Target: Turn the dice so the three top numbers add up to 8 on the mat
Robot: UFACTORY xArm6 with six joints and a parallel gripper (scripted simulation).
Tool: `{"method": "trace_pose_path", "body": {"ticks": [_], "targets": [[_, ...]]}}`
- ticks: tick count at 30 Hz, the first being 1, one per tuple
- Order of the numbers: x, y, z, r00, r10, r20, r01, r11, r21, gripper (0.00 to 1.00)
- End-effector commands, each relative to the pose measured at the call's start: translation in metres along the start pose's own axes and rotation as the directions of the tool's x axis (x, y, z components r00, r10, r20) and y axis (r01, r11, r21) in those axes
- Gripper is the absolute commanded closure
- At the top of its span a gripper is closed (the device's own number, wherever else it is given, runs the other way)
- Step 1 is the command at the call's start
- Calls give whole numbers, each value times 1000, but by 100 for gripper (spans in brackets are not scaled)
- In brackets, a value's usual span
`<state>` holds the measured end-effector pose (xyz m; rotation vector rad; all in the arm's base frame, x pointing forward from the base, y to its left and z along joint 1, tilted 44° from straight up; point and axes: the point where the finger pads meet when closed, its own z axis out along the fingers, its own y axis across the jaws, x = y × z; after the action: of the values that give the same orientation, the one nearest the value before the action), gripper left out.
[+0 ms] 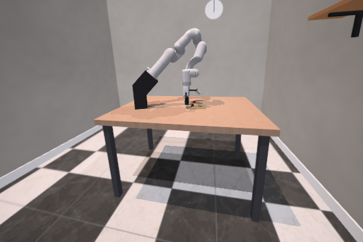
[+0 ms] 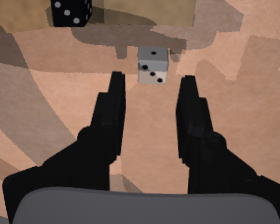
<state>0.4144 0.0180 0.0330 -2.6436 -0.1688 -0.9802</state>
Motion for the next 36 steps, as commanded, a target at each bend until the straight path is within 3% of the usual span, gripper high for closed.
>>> {"method": "trace_pose_path", "body": {"ticks": [1, 36], "targets": [[0, 0, 4, 1000, 0, -1, 0, 1000, -1, 64], [0, 0, 11, 1000, 0, -1, 0, 1000, -1, 64]]}}
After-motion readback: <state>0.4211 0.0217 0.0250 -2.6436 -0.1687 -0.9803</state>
